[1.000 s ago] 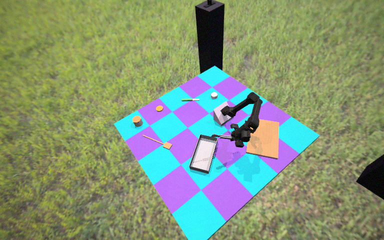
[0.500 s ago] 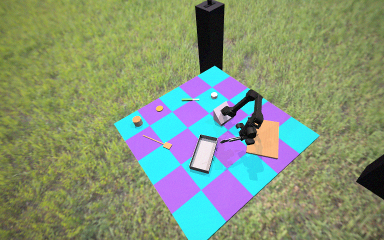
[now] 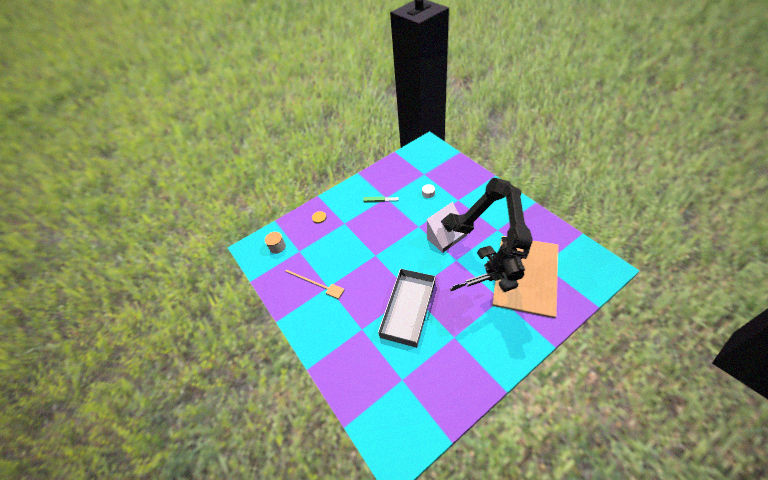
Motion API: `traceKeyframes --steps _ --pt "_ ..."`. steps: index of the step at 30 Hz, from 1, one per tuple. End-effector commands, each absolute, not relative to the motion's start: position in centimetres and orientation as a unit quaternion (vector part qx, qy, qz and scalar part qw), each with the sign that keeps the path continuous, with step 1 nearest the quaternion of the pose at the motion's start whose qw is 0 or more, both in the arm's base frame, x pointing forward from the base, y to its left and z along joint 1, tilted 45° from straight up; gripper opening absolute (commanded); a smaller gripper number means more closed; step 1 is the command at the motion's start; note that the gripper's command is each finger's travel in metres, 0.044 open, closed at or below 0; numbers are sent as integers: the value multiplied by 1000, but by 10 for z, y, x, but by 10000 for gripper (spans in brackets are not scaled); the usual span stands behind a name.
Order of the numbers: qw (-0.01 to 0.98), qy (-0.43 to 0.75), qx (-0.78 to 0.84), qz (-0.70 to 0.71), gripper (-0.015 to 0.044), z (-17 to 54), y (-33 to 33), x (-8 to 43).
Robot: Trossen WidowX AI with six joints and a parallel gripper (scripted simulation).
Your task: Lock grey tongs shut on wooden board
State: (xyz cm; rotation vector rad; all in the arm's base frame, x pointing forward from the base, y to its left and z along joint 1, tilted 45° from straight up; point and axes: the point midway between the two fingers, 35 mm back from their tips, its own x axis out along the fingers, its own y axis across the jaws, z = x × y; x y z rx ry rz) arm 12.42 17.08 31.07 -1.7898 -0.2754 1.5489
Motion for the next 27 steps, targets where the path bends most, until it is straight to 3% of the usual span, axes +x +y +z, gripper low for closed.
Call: traceKeyframes --steps 1,27 --pt "361 -110 -701 605 -150 312 174 118" --pt "282 -158 -718 617 -150 314 198 64"
